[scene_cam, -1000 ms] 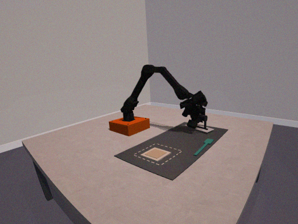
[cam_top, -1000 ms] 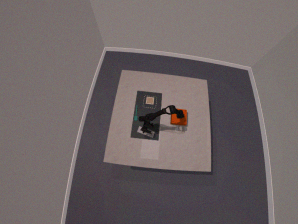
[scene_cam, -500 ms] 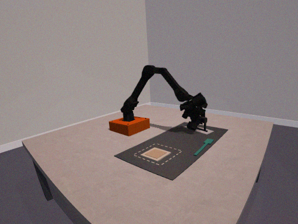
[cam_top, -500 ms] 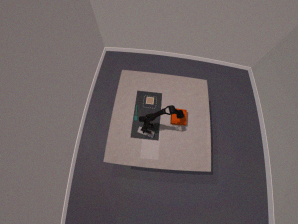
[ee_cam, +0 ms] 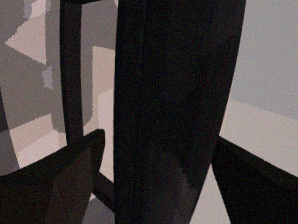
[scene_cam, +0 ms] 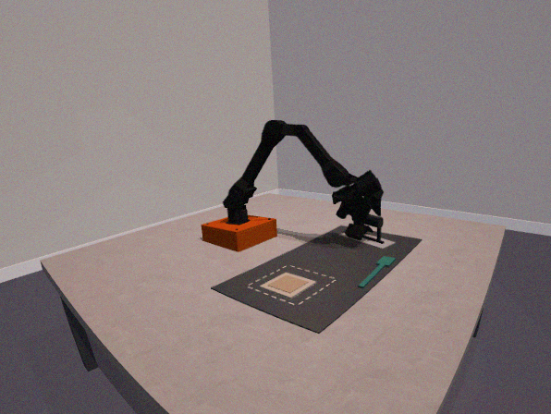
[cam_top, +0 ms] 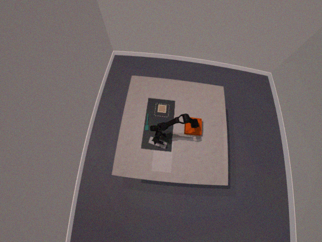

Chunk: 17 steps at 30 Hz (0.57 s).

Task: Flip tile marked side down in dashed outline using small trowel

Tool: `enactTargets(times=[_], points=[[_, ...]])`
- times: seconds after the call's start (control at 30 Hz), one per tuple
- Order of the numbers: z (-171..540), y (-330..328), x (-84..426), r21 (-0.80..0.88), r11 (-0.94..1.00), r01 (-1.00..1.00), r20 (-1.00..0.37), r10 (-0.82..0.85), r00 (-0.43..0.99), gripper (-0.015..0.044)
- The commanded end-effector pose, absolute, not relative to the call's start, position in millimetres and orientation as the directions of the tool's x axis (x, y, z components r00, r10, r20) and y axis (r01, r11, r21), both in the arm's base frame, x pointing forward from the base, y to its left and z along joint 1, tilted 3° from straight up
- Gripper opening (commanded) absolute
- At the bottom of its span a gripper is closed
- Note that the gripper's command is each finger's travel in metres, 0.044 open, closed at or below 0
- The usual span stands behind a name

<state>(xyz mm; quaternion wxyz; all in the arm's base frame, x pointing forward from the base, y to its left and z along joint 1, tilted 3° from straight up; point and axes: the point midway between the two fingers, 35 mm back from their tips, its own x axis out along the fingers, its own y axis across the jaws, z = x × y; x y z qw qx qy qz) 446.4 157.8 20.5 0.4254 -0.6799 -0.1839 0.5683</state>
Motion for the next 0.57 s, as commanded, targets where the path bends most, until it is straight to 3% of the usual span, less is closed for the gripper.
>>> enactTargets(times=[0.0,0.37,0.53], points=[[30,145,443,-0.787,-0.571,-0.233,-0.617,0.733,0.286,0.03],[57,115,429,-0.785,-0.573,-0.235,-0.619,0.731,0.287,0.03],[119,103,399,-0.785,-0.574,-0.235,-0.62,0.728,0.294,0.03]])
